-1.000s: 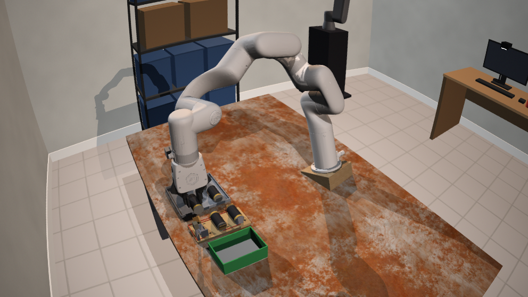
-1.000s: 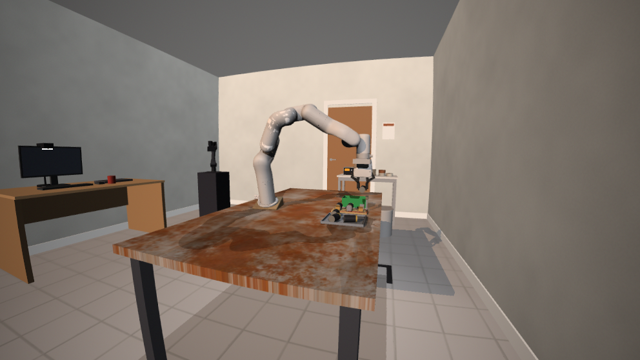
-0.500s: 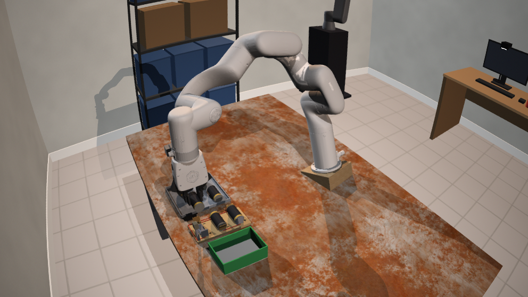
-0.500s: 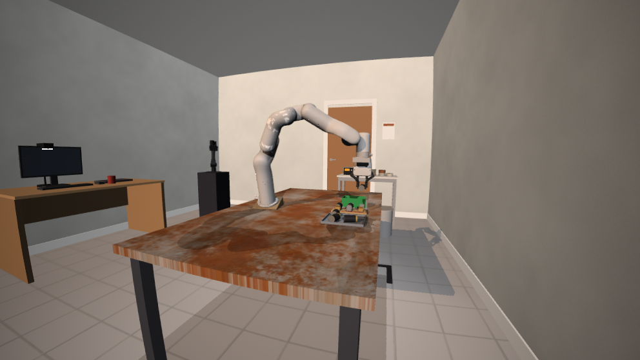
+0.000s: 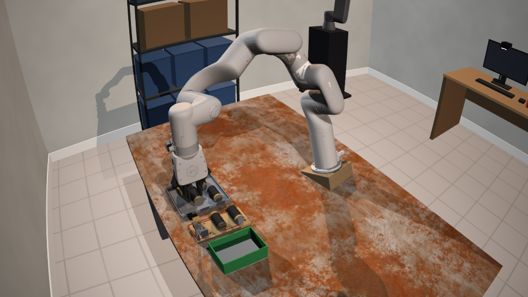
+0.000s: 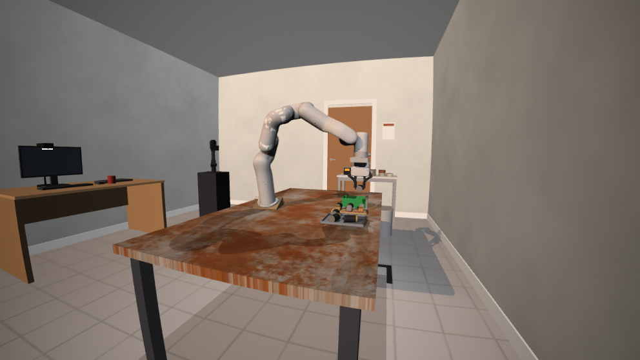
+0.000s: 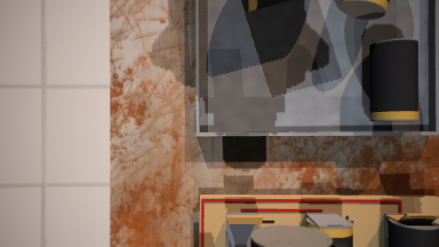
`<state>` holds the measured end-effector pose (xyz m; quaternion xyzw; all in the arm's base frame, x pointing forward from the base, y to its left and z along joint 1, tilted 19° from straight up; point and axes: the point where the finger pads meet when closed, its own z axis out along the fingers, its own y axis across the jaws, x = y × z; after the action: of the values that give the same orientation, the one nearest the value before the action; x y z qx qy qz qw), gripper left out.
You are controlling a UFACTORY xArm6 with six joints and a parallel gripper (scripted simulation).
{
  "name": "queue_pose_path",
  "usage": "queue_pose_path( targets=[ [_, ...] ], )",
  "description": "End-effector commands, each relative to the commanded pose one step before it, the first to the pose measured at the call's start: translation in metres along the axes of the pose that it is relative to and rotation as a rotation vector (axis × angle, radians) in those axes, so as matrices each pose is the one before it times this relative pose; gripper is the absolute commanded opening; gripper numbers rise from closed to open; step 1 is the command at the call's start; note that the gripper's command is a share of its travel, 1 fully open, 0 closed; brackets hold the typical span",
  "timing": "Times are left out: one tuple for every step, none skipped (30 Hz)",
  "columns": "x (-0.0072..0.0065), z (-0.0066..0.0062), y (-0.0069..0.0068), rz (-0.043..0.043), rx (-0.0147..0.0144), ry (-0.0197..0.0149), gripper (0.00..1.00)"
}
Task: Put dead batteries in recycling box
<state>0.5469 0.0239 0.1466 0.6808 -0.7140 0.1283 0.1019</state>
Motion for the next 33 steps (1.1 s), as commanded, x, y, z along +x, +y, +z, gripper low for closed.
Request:
queue_pose_path(
  targets=[
    [0.05574, -0.00275, 0.02078, 0.00183, 0.00883, -0.00308, 0.28],
    [0.00864, 0.00001, 0.00355, 0.0, 0.0, 0.00002, 0.28],
    [0.00961, 0.0, 0.00385, 0.0, 0.0, -0.00001, 0.28],
    [0.00986, 0.0, 0.00398, 0.0, 0.0, 0.0, 0.28],
    [0.00967, 0.0, 0.00392, 0.0, 0.0, 0.00001, 0.28],
    [0.00796, 0.0, 0.00323, 0.0, 0.0, 0.00001, 0.28],
    [0.0, 0.0, 0.0, 0.0, 0.0, 0.0, 0.28],
    [0.0, 0.0, 0.0, 0.0, 0.0, 0.0, 0.28],
    [0.00515, 0.0, 0.00209, 0.0, 0.0, 0.0, 0.28],
    [0.00267, 0.0, 0.00108, 0.0, 0.0, 0.0, 0.28],
    [0.0009, 0.0, 0.00037, 0.0, 0.0, 0.0, 0.28],
    [0.00012, 0.0, 0.00005, 0.0, 0.0, 0.0, 0.28],
    [0.0, 0.0, 0.0, 0.0, 0.0, 0.0, 0.28],
    [0.0, 0.0, 0.0, 0.0, 0.0, 0.0, 0.28],
    [0.0, 0.0, 0.0, -0.00001, 0.0, 0.0, 0.28],
    [0.0, 0.0, 0.0, -0.00005, 0.0, 0.0, 0.28],
    [0.0, 0.0, 0.0, -0.00011, 0.0, 0.0, 0.28],
    [0.0, 0.0, 0.0, -0.00017, 0.0, 0.0, 0.28],
    [0.0, 0.0, 0.0, -0.00021, 0.0, 0.0, 0.28],
    [0.0, 0.0, 0.0, -0.00024, 0.0, 0.0, 0.28],
    [0.0, 0.0, 0.0, -0.00024, 0.0, 0.0, 0.28],
    [0.0, 0.0, 0.0, -0.00021, 0.0, 0.0, 0.28],
    [0.0, 0.0, 0.0, -0.00017, 0.0, 0.0, 0.28],
    [0.0, 0.0, 0.0, 0.0, 0.0, 0.0, 0.28],
    [0.0, 0.0, 0.0, 0.0, 0.0, 0.0, 0.28],
    [0.0, 0.0, 0.0, -0.00011, 0.0, 0.0, 0.28],
    [0.0, 0.0, 0.0, -0.00005, 0.0, 0.0, 0.28],
    [0.0, 0.0, 0.0, -0.00001, 0.0, 0.0, 0.28],
    [0.0, 0.0, 0.0, 0.0, 0.0, 0.0, 0.28],
    [0.0, 0.0, 0.0, 0.0, 0.0, 0.0, 0.28],
    [0.0, 0.0, 0.0, 0.0, 0.0, 0.0, 0.28],
    [0.0, 0.0, 0.0, 0.0, 0.0, 0.0, 0.28],
    [0.0, 0.0, 0.0, 0.0, 0.0, 0.0, 0.28]
  ],
)
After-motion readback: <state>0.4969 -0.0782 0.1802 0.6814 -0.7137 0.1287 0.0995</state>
